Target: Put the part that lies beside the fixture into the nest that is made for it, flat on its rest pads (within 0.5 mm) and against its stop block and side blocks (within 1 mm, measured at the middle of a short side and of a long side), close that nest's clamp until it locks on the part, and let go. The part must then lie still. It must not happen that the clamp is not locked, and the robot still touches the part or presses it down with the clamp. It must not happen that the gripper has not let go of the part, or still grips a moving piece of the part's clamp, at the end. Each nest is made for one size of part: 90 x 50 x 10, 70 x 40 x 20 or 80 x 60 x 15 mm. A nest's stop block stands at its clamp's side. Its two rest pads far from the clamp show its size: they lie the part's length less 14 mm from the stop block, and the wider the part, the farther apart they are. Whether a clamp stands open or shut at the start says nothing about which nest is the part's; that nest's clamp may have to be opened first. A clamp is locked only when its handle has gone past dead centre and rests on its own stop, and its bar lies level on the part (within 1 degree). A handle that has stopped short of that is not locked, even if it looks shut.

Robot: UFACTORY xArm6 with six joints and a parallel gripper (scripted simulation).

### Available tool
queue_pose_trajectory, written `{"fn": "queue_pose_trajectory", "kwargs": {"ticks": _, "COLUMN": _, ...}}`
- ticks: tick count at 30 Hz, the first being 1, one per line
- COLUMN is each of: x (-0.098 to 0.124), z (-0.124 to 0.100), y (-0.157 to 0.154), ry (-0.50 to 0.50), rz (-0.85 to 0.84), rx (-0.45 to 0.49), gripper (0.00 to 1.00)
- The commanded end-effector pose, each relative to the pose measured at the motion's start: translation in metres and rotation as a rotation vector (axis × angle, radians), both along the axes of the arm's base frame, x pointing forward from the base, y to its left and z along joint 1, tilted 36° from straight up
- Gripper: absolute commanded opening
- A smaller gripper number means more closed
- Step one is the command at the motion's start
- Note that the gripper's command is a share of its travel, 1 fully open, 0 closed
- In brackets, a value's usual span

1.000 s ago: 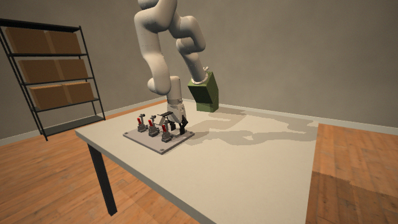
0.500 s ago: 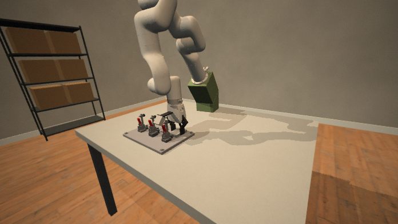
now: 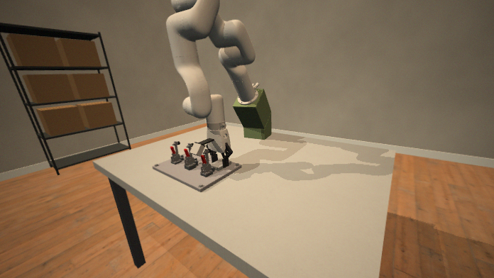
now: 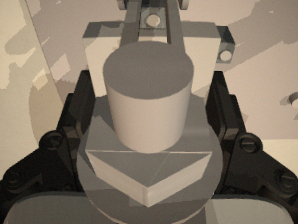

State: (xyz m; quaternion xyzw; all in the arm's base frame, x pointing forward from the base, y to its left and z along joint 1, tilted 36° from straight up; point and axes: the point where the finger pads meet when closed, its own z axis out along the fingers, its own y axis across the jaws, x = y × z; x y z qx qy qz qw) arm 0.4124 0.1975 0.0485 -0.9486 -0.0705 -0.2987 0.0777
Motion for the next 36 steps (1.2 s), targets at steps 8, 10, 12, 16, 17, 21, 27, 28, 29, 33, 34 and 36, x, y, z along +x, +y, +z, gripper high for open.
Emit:
{"fn": "queue_pose_trajectory", "kwargs": {"ticks": 8, "x": 0.001, "z": 0.0011, "y": -0.0003, "ry": -0.001, "rz": 0.0, "rx": 0.001, "gripper": 0.0}}
{"fn": "queue_pose_trajectory", "kwargs": {"ticks": 10, "x": 0.001, "z": 0.0011, "y": -0.0003, "ry": -0.001, "rz": 0.0, "rx": 0.001, "gripper": 0.0}}
{"fn": "queue_pose_trajectory", "kwargs": {"ticks": 12, "x": 0.001, "z": 0.0011, "y": -0.0003, "ry": -0.001, "rz": 0.0, "rx": 0.001, "gripper": 0.0}}
{"fn": "queue_pose_trajectory", "kwargs": {"ticks": 16, "x": 0.001, "z": 0.0011, "y": -0.0003, "ry": -0.001, "rz": 0.0, "rx": 0.001, "gripper": 0.0}}
{"fn": "queue_pose_trajectory", "kwargs": {"ticks": 17, "x": 0.001, "z": 0.0011, "y": -0.0003, "ry": -0.001, "rz": 0.0, "rx": 0.001, "gripper": 0.0}}
{"fn": "queue_pose_trajectory", "kwargs": {"ticks": 21, "x": 0.001, "z": 0.0011, "y": -0.0003, "ry": -0.001, "rz": 0.0, "rx": 0.001, "gripper": 1.0}}
{"fn": "queue_pose_trajectory", "kwargs": {"ticks": 27, "x": 0.001, "z": 0.0011, "y": -0.0003, "ry": -0.001, "rz": 0.0, "rx": 0.001, "gripper": 1.0}}
{"fn": "queue_pose_trajectory", "kwargs": {"ticks": 28, "x": 0.001, "z": 0.0011, "y": -0.0003, "ry": -0.001, "rz": 0.0, "rx": 0.001, "gripper": 1.0}}
{"fn": "queue_pose_trajectory", "kwargs": {"ticks": 29, "x": 0.001, "z": 0.0011, "y": -0.0003, "ry": -0.001, "rz": 0.0, "rx": 0.001, "gripper": 1.0}}
{"fn": "queue_pose_trajectory", "kwargs": {"ticks": 33, "x": 0.001, "z": 0.0011, "y": -0.0003, "ry": -0.001, "rz": 0.0, "rx": 0.001, "gripper": 1.0}}
{"fn": "queue_pose_trajectory", "kwargs": {"ticks": 34, "x": 0.001, "z": 0.0011, "y": -0.0003, "ry": -0.001, "rz": 0.0, "rx": 0.001, "gripper": 1.0}}
{"fn": "queue_pose_trajectory", "kwargs": {"ticks": 36, "x": 0.001, "z": 0.0011, "y": -0.0003, "ry": -0.001, "rz": 0.0, "rx": 0.001, "gripper": 1.0}}
